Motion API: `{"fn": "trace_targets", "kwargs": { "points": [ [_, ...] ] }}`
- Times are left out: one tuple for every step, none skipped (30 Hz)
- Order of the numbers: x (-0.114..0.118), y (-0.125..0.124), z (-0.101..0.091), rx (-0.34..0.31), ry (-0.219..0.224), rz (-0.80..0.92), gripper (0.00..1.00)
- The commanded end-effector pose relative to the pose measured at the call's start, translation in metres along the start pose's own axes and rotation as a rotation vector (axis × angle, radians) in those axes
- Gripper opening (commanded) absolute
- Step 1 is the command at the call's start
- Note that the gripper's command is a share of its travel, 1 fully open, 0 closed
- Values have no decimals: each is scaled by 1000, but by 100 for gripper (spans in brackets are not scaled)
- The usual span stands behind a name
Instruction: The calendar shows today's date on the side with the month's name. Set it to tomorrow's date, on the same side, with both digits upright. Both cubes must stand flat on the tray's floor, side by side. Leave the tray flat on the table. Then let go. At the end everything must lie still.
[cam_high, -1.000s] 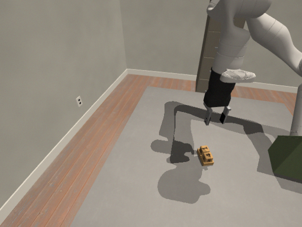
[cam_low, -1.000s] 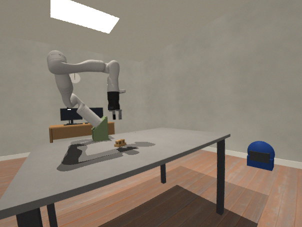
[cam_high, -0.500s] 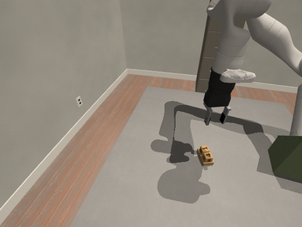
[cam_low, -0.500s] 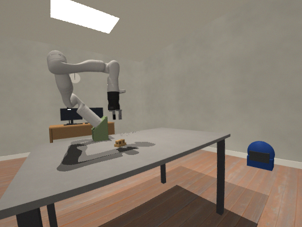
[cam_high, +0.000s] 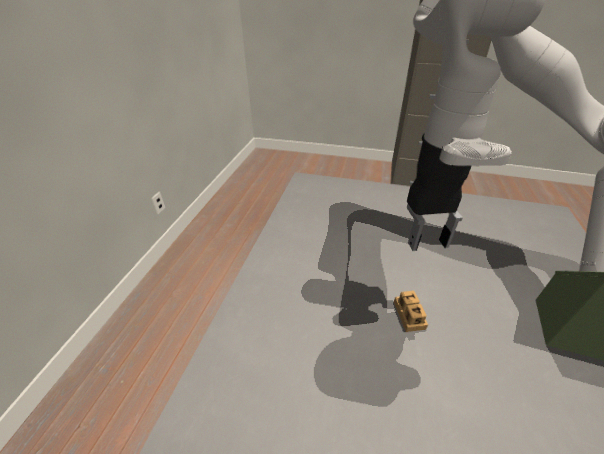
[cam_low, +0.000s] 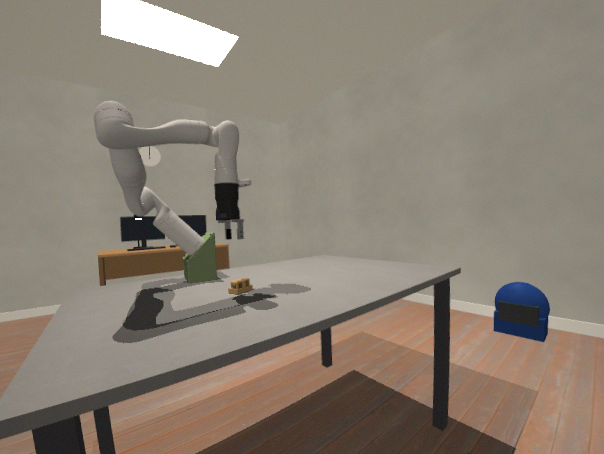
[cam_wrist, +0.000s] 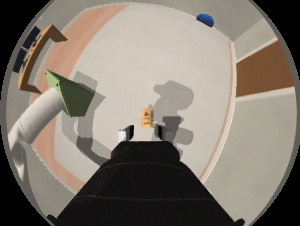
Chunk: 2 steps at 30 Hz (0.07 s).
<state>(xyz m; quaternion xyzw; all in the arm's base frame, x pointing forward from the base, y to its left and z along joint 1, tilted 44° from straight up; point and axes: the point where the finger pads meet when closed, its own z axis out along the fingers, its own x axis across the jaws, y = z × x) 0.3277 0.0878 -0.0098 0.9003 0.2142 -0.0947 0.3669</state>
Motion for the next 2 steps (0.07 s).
{"fn": "trace_targets", "kwargs": {
  "points": [
    [0,0,-1,0,2,0,100],
    [0,0,-1,0,2,0,100]
  ]
}}
